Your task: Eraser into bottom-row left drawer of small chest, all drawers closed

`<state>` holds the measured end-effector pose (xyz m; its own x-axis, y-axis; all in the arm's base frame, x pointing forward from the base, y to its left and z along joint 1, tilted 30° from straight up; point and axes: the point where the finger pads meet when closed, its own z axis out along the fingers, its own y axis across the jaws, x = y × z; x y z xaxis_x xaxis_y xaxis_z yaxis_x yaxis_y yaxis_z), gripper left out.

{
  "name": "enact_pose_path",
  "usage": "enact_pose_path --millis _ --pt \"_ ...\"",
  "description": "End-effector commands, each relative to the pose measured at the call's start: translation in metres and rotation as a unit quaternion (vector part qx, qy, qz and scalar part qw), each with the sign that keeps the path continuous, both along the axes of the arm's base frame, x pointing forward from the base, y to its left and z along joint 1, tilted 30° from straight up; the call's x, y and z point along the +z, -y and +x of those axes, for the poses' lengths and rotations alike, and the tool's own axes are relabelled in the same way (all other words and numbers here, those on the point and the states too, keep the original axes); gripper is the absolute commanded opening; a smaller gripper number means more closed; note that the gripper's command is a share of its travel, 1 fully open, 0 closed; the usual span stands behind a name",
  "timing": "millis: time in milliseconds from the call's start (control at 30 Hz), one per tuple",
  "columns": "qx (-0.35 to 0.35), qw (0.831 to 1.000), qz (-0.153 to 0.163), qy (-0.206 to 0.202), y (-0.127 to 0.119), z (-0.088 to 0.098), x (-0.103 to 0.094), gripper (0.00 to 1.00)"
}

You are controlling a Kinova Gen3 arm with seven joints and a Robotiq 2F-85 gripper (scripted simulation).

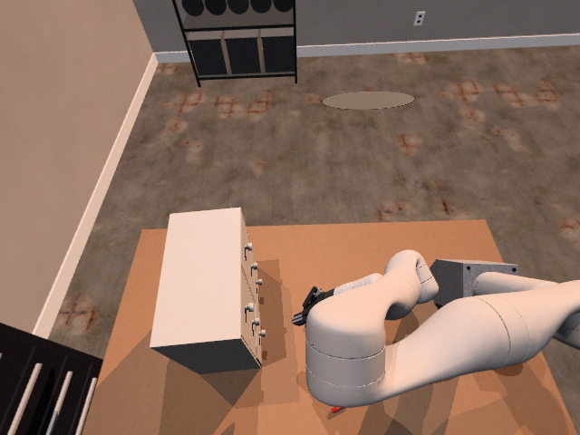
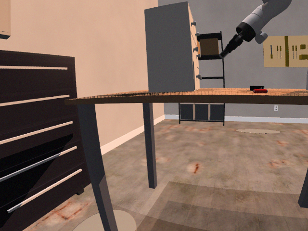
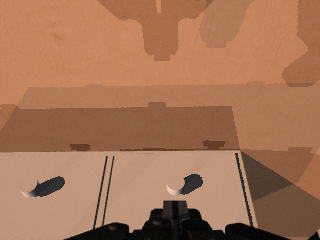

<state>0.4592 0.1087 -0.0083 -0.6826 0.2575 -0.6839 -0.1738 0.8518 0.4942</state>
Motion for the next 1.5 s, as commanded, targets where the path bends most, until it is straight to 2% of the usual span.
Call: enact_pose_path --millis 0,800,1467 --pt "0.001 1.000 -0.001 0.001 0.002 0.002 0.004 0.00" --pt "0.024 0.999 -0.009 -0.040 0.008 -0.007 0.013 0.00" --pt "0.057 0.994 -0.020 -0.096 0.018 -0.018 0.026 0.00"
